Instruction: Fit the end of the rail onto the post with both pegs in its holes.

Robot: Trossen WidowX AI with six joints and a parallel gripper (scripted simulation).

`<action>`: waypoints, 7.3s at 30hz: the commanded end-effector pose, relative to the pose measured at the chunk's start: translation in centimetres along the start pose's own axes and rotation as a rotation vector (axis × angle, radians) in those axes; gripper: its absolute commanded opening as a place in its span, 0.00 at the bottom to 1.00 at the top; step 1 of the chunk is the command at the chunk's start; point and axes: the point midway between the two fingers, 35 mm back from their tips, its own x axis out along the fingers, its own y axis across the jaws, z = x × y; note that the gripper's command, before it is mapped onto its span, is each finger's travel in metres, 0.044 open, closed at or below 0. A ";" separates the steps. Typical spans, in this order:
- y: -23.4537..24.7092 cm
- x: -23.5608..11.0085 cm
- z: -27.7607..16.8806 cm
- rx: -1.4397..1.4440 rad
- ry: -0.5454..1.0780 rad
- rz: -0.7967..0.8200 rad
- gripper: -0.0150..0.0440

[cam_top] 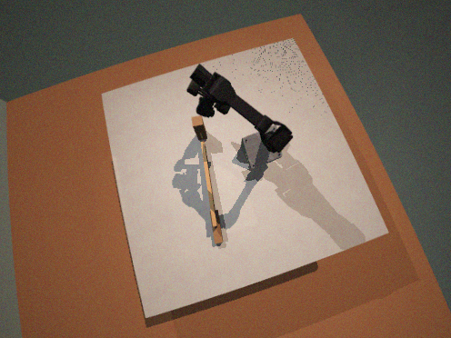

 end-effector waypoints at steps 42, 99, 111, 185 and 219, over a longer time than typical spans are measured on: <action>13.2 12.8 22.2 -0.598 -0.318 0.415 1.00; 14.9 15.6 22.7 -0.597 -0.321 0.417 0.25; 14.5 15.1 22.6 -0.597 -0.320 0.417 0.25; 13.4 13.0 22.2 -0.597 -0.319 0.416 0.25; 13.1 13.5 21.6 -0.597 -0.319 0.416 0.25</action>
